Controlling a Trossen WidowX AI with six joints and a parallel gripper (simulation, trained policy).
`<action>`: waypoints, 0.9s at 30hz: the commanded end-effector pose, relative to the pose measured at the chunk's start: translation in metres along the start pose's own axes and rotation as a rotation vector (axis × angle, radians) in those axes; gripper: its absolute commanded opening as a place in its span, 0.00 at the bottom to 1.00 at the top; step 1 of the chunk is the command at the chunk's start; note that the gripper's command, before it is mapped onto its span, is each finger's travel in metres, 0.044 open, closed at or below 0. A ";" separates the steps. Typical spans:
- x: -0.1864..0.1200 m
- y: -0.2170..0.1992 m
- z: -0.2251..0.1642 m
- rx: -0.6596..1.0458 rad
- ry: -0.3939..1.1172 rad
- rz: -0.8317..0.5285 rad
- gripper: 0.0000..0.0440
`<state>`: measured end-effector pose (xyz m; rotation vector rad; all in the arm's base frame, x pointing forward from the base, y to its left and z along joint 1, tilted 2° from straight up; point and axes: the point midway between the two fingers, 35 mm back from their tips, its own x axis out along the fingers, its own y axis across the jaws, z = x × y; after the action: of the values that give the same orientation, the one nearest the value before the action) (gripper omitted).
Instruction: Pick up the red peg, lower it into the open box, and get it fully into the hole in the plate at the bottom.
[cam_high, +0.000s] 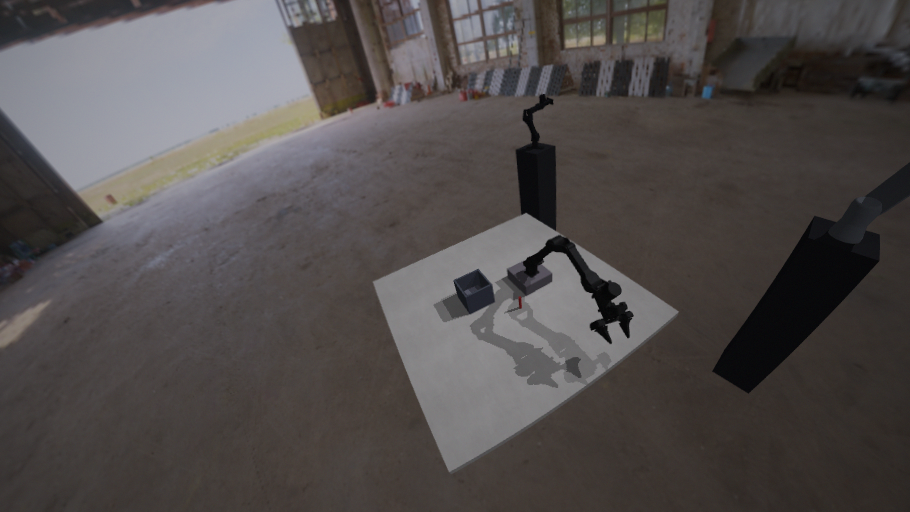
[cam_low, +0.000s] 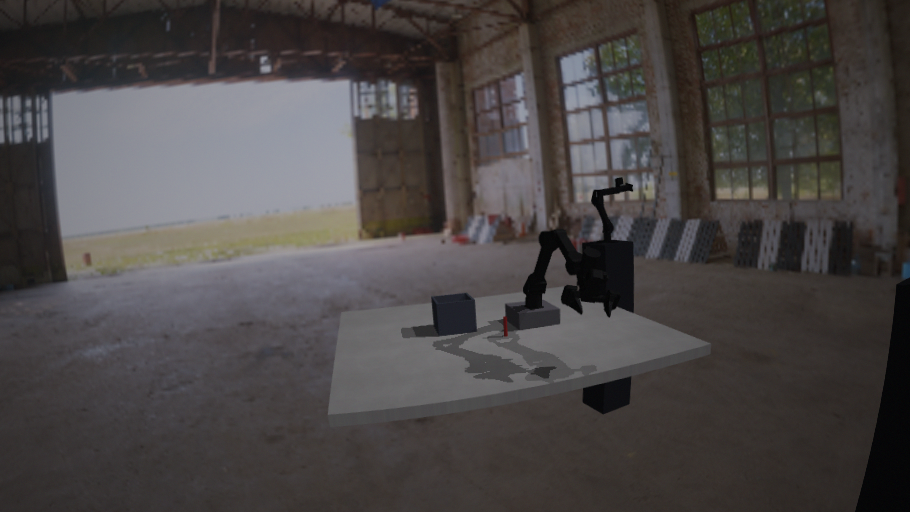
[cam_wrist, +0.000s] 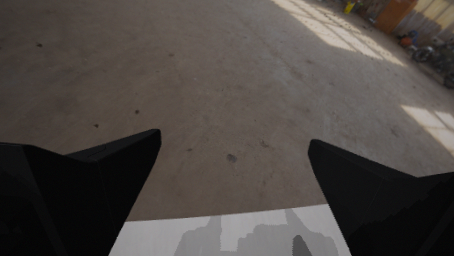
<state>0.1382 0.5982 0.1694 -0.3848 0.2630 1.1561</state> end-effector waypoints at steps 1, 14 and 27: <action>-0.008 -0.039 -0.007 0.115 0.063 -0.063 1.00; -0.046 -0.157 -0.050 0.466 0.249 -0.291 1.00; -0.109 -0.239 -0.110 0.823 0.417 -0.524 1.00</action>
<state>0.3101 0.4029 0.1534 0.0004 0.8513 0.4562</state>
